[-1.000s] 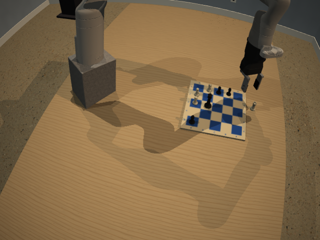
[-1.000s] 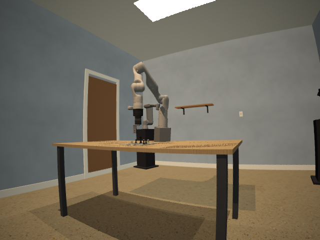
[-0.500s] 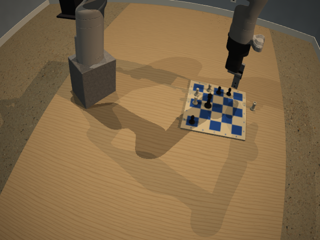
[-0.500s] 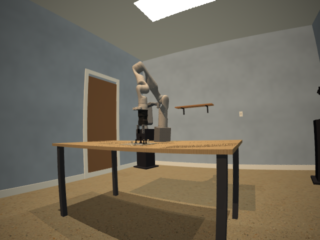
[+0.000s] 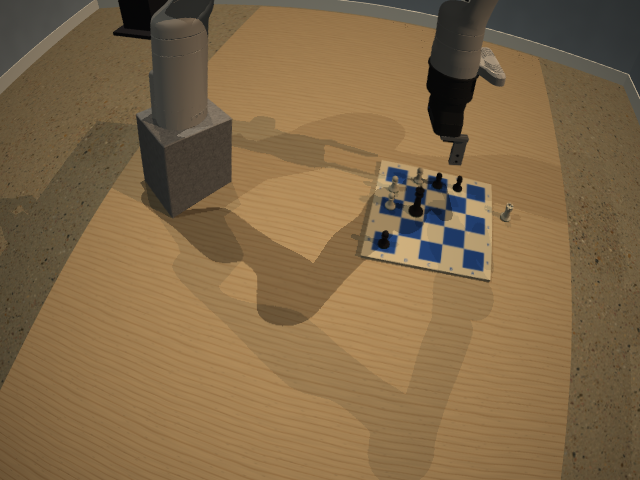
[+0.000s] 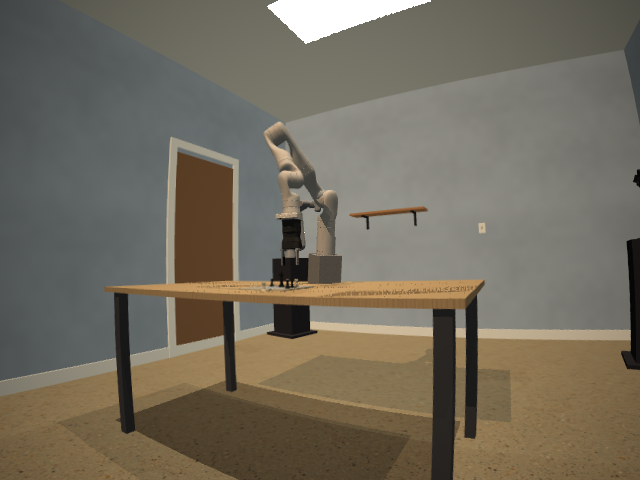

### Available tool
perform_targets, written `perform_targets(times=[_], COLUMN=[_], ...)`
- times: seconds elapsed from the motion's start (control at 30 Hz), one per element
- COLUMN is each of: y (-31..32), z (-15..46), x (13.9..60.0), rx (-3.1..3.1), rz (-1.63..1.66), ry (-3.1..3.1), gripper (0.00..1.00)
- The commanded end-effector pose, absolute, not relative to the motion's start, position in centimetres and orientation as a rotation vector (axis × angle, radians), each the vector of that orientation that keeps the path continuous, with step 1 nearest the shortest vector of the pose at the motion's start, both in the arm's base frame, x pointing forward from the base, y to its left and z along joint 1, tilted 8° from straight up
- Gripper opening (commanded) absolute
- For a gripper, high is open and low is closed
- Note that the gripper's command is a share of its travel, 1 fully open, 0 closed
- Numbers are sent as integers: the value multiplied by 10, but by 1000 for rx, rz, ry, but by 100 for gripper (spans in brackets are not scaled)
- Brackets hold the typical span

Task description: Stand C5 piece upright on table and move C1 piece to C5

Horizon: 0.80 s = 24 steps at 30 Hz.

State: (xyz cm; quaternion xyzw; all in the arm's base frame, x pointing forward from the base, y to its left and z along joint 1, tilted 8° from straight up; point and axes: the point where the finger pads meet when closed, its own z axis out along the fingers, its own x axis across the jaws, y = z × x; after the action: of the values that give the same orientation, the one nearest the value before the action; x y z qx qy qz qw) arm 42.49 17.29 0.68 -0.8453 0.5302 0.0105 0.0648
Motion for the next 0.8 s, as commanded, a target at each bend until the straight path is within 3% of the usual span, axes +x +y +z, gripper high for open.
perform_targets(times=[0.0, 0.47, 0.5, 0.77], y=[169, 170, 170, 170], z=[8, 9, 9, 9], x=[420, 413, 413, 413], rx=[-2578, -2634, -2634, -2634], rz=[27, 18, 18, 18], ry=[1553, 1446, 1446, 1446], gripper=[100, 100, 68, 68])
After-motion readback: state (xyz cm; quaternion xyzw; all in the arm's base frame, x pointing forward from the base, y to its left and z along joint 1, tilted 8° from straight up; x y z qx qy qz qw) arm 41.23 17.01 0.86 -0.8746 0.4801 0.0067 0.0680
